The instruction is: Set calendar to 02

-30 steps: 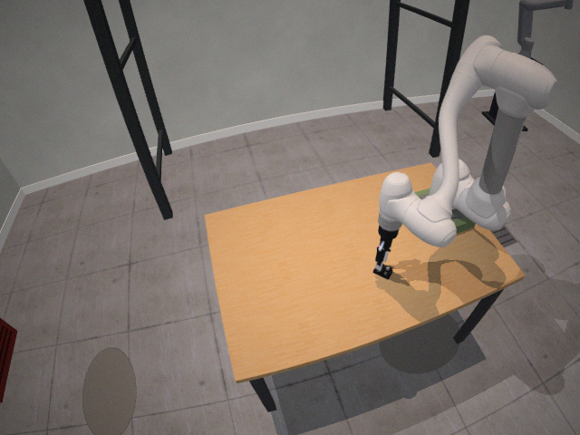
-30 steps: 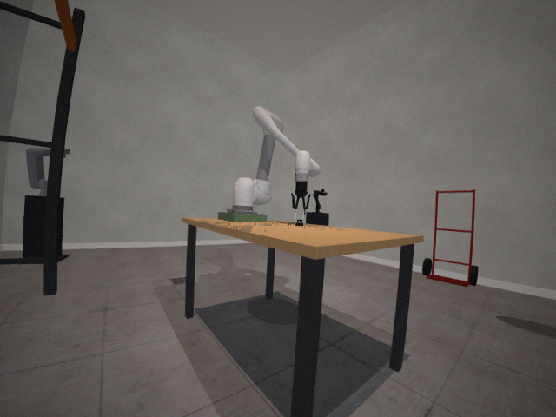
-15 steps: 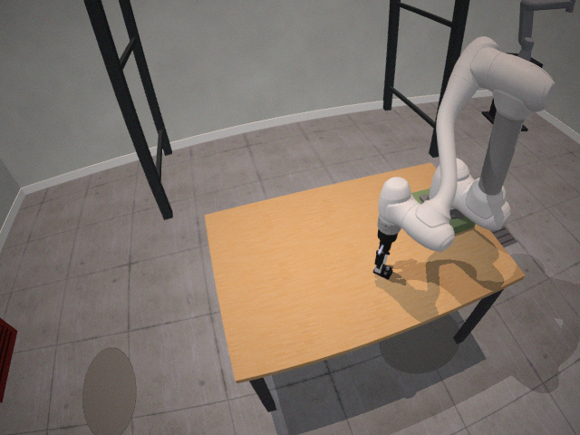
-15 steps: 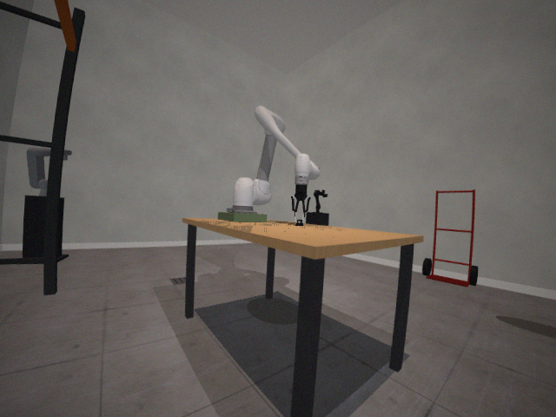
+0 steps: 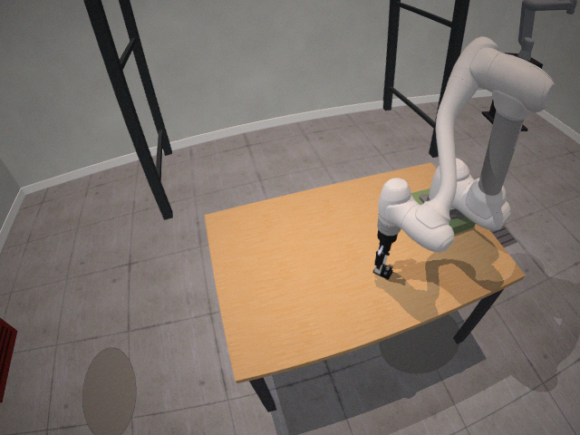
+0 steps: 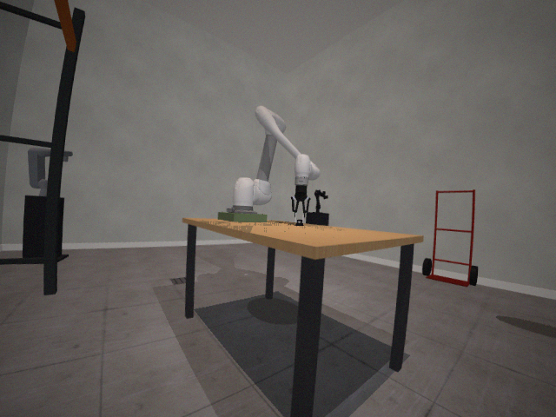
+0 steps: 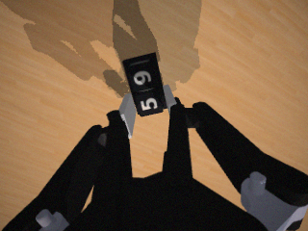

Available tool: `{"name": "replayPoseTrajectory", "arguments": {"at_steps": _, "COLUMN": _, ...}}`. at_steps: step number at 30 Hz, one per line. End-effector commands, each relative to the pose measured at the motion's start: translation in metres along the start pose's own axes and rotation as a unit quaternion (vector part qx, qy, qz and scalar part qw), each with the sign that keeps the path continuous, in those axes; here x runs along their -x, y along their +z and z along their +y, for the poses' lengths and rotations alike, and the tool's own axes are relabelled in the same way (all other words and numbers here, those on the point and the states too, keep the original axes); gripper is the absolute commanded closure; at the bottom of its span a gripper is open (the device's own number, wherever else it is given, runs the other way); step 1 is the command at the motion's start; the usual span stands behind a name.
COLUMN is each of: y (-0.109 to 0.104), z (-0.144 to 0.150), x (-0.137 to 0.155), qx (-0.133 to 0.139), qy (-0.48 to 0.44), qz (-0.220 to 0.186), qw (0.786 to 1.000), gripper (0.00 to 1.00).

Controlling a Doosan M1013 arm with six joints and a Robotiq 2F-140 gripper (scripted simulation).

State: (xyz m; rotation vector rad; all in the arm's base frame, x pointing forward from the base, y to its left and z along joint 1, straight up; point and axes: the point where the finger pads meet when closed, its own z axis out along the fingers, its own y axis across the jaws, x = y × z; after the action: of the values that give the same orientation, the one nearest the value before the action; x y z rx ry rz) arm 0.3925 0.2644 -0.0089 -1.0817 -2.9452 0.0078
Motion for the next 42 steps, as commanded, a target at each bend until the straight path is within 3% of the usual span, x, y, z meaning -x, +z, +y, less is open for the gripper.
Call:
{"name": "replayPoseTrajectory", "arguments": {"at_steps": 1, "y": -0.0001, "z": 0.0000, "x": 0.0000, "qx": 0.000, "qy": 0.000, "qz": 0.000, "qw": 1.000, "gripper": 0.65}}
{"name": "replayPoseTrajectory", "arguments": {"at_steps": 28, "y": -0.0001, "z": 0.0000, "x": 0.0000, "qx": 0.000, "qy": 0.000, "qz": 0.000, "qw": 1.000, "gripper": 0.65}}
{"name": "replayPoseTrajectory", "arguments": {"at_steps": 29, "y": -0.0001, "z": 0.0000, "x": 0.0000, "qx": 0.000, "qy": 0.000, "qz": 0.000, "qw": 1.000, "gripper": 0.76}}
{"name": "replayPoseTrajectory", "arguments": {"at_steps": 42, "y": -0.0001, "z": 0.0000, "x": 0.0000, "qx": 0.000, "qy": 0.000, "qz": 0.000, "qw": 1.000, "gripper": 0.76}}
